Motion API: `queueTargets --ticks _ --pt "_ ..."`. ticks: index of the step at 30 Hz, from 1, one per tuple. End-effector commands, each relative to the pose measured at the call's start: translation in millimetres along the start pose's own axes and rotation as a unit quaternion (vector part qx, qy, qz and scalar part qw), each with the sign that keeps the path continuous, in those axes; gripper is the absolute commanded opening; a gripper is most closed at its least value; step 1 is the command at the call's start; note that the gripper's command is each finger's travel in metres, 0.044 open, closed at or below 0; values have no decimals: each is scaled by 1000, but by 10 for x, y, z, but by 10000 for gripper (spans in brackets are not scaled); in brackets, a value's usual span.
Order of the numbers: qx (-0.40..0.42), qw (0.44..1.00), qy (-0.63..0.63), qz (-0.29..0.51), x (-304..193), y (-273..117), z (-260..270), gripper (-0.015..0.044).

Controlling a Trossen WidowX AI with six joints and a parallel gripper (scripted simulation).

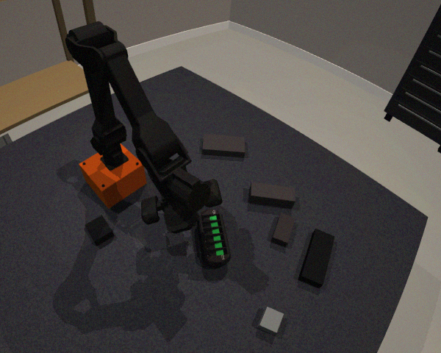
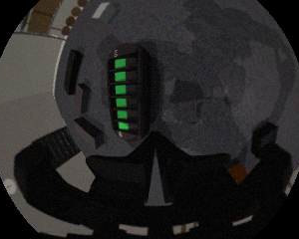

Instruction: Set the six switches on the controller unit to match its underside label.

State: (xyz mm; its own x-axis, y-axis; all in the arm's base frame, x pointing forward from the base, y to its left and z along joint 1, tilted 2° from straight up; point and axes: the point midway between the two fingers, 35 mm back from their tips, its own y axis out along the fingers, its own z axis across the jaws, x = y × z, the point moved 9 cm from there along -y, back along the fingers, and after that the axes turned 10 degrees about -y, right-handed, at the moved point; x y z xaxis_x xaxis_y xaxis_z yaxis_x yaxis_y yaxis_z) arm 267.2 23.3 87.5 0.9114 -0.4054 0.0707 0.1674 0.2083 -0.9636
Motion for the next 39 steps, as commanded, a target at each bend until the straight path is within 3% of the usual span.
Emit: queueTargets --ticks 1,39 --pt "2 1000 -3 4 -14 -68 -5 0" --pt "1 1000 12 0 -63 452 -114 0"
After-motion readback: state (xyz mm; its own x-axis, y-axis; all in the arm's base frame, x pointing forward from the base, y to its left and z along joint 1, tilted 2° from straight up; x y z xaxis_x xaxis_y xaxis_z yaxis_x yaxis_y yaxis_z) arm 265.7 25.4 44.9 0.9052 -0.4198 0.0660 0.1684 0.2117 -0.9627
